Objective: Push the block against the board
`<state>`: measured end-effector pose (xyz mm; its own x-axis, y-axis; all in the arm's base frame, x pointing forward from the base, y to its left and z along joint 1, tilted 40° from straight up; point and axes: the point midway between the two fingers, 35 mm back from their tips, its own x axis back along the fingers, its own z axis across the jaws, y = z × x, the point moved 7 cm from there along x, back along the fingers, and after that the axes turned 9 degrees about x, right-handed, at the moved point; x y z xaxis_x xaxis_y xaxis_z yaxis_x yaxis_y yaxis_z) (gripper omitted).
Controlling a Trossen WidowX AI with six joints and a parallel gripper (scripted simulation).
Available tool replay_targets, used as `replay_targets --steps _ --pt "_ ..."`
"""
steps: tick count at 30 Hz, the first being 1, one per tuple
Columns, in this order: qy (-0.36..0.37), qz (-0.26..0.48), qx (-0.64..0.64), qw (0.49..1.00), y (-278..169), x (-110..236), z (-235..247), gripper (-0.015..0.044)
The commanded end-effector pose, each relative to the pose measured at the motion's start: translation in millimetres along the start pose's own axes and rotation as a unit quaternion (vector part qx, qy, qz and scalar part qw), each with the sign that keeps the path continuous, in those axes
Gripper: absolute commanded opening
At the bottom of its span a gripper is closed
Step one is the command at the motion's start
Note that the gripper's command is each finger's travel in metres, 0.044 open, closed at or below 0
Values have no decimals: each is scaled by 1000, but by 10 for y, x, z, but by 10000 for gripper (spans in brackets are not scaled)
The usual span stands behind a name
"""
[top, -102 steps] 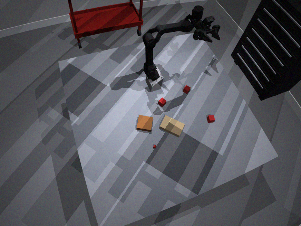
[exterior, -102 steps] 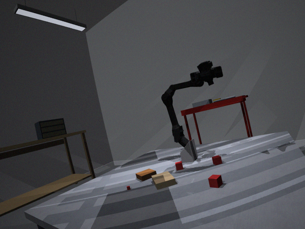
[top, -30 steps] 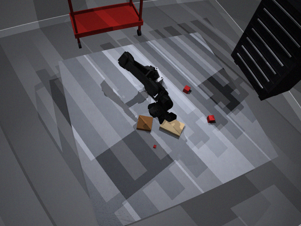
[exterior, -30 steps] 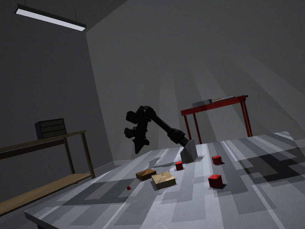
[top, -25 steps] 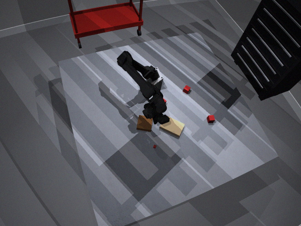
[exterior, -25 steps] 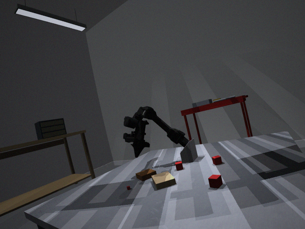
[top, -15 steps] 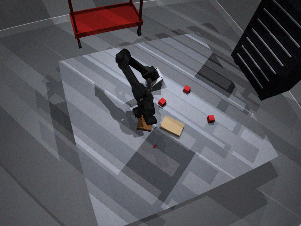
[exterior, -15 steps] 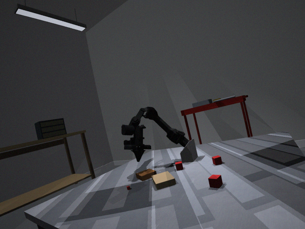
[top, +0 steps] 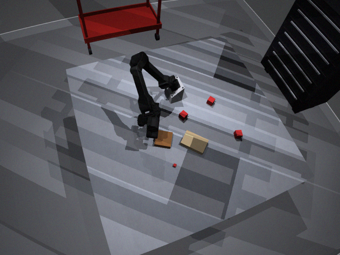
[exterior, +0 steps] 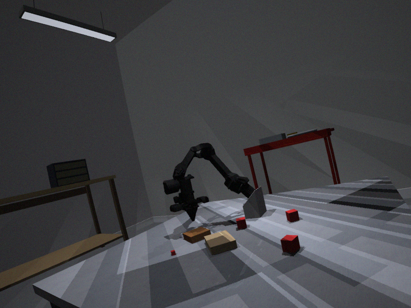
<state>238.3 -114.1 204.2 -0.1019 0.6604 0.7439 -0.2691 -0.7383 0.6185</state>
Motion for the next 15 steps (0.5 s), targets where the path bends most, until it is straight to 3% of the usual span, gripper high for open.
replay_targets --steps 1,4,8,15 --pt "-14 5 -29 999 63 -29 -81 0" --pt "-14 5 -29 999 61 -59 -78 0" --pt "-13 4 -27 1000 60 -536 -89 0" --pt "-13 4 -27 1000 46 -566 -88 0"
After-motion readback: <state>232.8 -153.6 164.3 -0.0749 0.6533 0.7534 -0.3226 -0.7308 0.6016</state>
